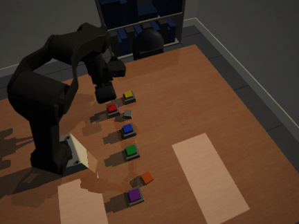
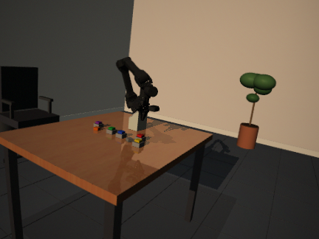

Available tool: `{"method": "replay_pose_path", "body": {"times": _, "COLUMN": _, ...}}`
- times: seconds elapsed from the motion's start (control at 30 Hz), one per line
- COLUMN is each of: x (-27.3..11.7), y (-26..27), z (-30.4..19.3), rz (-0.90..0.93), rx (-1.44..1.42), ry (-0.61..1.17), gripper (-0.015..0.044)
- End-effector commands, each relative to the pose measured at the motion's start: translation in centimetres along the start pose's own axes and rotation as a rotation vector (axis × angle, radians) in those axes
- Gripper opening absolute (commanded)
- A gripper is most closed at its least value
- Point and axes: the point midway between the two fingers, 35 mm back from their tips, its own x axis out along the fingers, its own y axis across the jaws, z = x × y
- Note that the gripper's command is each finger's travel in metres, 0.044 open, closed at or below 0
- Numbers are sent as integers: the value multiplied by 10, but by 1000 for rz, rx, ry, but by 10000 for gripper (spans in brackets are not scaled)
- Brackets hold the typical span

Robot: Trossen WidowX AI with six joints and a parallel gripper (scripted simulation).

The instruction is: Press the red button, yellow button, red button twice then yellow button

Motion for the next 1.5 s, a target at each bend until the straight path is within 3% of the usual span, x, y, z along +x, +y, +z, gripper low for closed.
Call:
{"method": "replay_pose_path", "body": {"times": 0.0, "x": -2, "y": 6, "z": 11, "rz": -1, "rx": 5, "ry": 8, "gripper": 20}}
{"method": "replay_pose_path", "body": {"times": 0.3, "x": -1, "y": 40, "z": 82, "rz": -3, "rx": 7, "ry": 4, "gripper": 20}}
{"method": "replay_pose_path", "body": {"times": 0.4, "x": 3, "y": 41, "z": 84, "rz": -3, "rx": 7, "ry": 4, "gripper": 20}}
{"method": "replay_pose_path", "body": {"times": 0.57, "x": 61, "y": 40, "z": 84, "rz": -5, "rx": 7, "ry": 3, "gripper": 20}}
{"method": "replay_pose_path", "body": {"times": 1.47, "x": 96, "y": 40, "z": 83, "rz": -6, "rx": 8, "ry": 3, "gripper": 20}}
